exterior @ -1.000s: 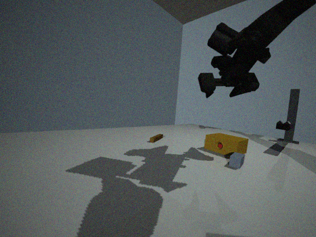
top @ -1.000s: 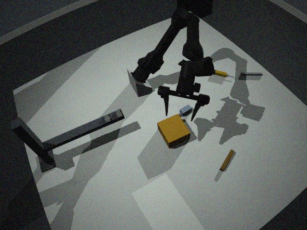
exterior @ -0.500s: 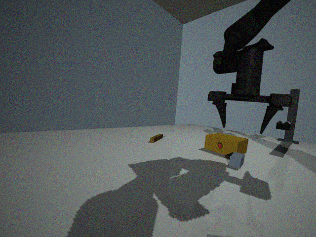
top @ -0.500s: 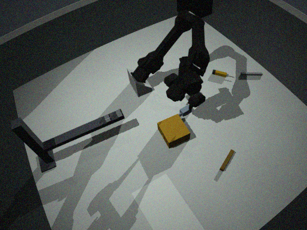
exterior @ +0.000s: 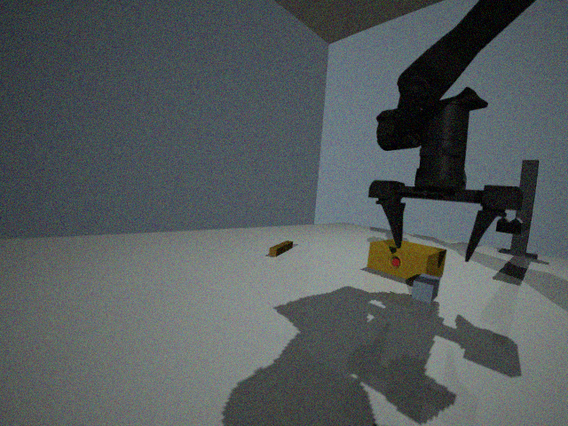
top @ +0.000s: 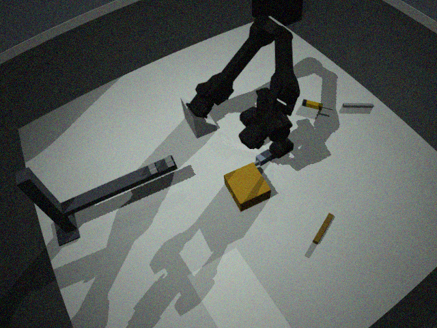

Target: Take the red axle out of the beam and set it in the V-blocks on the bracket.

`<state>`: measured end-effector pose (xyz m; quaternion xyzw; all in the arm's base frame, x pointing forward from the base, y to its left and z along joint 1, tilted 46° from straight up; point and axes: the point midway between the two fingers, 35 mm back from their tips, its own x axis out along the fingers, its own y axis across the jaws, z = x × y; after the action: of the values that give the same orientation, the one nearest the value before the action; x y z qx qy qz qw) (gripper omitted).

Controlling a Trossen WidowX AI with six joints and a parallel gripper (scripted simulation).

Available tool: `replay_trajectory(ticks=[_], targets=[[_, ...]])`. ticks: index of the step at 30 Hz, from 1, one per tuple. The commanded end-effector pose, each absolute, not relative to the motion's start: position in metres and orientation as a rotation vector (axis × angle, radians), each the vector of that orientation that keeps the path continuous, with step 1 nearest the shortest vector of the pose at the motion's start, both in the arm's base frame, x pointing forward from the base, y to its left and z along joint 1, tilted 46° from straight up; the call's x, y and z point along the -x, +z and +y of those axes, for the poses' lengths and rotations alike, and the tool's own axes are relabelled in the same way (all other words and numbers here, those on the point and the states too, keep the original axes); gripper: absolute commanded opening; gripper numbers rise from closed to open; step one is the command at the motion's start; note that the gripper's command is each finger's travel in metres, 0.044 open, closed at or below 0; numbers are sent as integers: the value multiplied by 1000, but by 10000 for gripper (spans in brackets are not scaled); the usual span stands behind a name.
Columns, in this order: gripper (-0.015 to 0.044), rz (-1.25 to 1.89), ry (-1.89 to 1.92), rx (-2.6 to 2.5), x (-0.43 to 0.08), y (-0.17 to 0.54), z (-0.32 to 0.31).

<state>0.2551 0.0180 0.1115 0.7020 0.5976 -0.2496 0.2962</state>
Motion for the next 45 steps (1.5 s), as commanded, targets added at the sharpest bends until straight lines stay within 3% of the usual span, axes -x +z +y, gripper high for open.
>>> replay_trajectory(ticks=[1, 35, 45], targets=[[440, 1594, -665, -1876, -255, 106, 23], [440, 1595, -662, -1878, -263, 71, 60], [177, 1595, -662, -1878, -263, 71, 60]])
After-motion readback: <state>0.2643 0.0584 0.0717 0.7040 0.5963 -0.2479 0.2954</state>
